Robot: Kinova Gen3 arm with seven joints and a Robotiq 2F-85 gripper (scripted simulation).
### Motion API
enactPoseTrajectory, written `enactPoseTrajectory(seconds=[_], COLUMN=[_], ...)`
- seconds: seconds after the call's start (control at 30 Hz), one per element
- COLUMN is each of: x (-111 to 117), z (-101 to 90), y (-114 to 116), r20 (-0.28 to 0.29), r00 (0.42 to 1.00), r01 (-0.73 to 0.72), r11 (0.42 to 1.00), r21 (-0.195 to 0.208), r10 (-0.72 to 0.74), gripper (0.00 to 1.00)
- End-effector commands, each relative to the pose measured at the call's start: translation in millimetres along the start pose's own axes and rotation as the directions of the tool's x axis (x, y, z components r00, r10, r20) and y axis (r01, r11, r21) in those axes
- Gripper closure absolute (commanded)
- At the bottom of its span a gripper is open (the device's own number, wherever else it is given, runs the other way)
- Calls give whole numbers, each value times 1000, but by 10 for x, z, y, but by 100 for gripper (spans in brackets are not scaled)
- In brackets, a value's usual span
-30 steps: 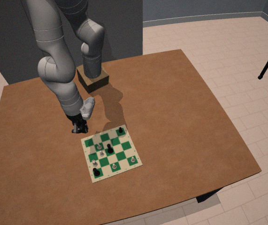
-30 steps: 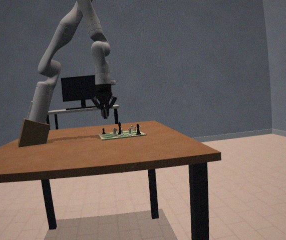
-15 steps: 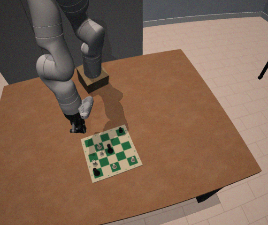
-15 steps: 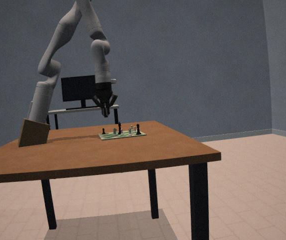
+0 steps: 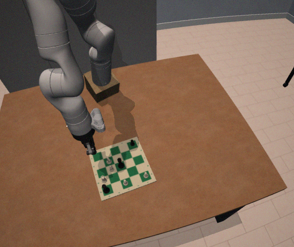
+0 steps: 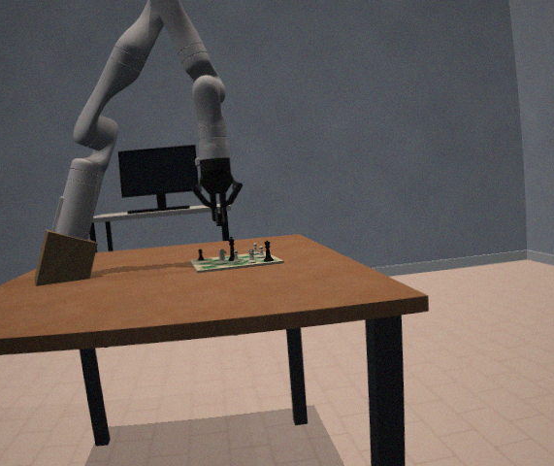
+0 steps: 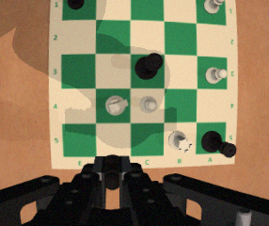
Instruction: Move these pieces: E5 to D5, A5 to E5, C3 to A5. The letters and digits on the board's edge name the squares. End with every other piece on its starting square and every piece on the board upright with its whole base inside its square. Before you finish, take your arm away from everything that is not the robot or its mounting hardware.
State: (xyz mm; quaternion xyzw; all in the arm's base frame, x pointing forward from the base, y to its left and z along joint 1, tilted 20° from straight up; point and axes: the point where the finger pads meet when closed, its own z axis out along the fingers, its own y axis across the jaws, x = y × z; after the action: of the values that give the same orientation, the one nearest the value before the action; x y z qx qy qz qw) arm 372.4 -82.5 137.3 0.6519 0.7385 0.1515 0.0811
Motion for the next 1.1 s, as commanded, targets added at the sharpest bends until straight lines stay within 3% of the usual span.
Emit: enactPoseTrajectory(seconds=[0.0,0.5,0.73,1.07], x=[1,1,0,-2], z=[3,71,228,695], y=[4,3,3,1], r20=[-1,-1,-1,-2], r00=[1000,1000,1000,1000], r01=[0,0,0,0], r11=[1000,1000,1000,1000], r21=[0,0,0,0], r10=[0,0,0,0], gripper=[100,100,100,100])
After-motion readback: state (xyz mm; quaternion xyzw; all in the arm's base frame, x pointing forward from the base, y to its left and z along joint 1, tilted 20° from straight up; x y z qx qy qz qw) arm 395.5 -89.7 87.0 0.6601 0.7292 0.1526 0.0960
